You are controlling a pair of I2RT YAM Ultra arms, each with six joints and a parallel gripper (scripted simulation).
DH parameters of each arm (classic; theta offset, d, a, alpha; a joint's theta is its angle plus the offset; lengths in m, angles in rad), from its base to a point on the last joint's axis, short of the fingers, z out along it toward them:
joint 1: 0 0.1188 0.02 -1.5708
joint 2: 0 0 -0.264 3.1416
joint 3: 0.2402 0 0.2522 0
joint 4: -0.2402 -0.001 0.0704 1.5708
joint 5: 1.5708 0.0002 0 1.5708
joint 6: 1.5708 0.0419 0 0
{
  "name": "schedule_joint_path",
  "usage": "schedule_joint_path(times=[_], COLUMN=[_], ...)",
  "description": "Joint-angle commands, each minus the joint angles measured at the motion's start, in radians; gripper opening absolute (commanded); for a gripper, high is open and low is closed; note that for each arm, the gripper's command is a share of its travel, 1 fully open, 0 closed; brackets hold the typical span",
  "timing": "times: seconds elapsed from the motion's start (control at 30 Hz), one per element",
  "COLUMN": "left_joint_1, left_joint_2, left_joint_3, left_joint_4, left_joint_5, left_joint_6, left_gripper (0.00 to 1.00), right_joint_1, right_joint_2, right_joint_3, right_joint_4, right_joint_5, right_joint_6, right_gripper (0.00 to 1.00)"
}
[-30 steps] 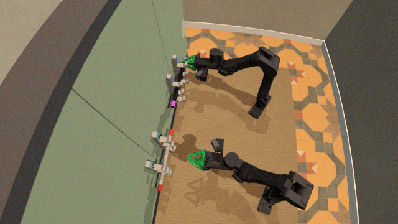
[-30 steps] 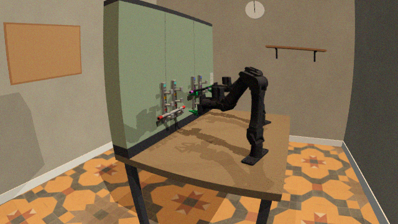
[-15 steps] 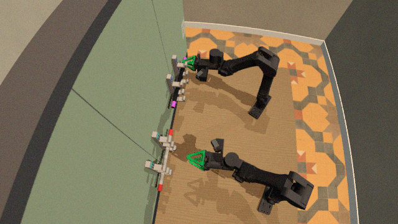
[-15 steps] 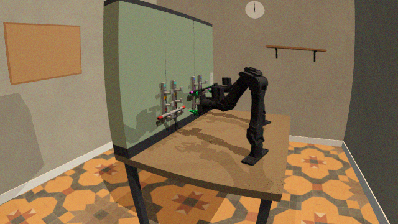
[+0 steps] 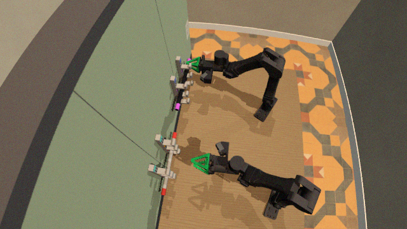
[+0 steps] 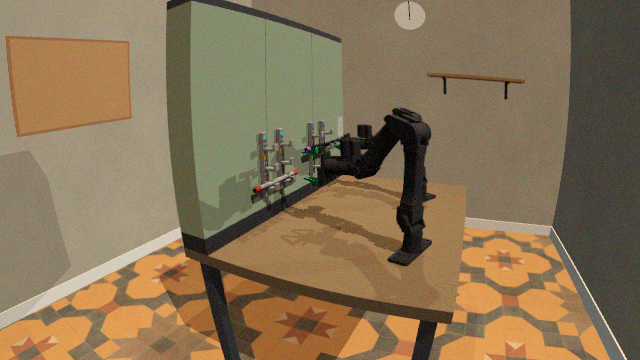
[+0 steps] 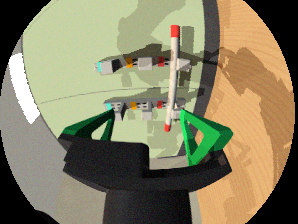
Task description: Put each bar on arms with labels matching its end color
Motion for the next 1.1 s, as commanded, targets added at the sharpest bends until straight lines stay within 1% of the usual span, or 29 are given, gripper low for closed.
schedule_joint_path(times=[0.0, 1.07], left_joint_1=[0.009, 0.009], left_joint_2=[-0.029, -0.029], left_joint_3=[-0.005, -0.005], left_joint_4=[0.019, 0.019], left_joint_5=[0.007, 0.007], left_joint_6=[-0.010, -0.010], left_gripper=[1.00, 1.00], right_joint_1=[0.009, 0.009], right_joint_2=[0.002, 0.023], right_joint_3=[-0.006, -0.022], right_joint_4=[0.038, 0.076], right_joint_5=[0.006, 0.006], right_joint_6=[0.022, 0.022], right_gripper=[0.00, 0.00])
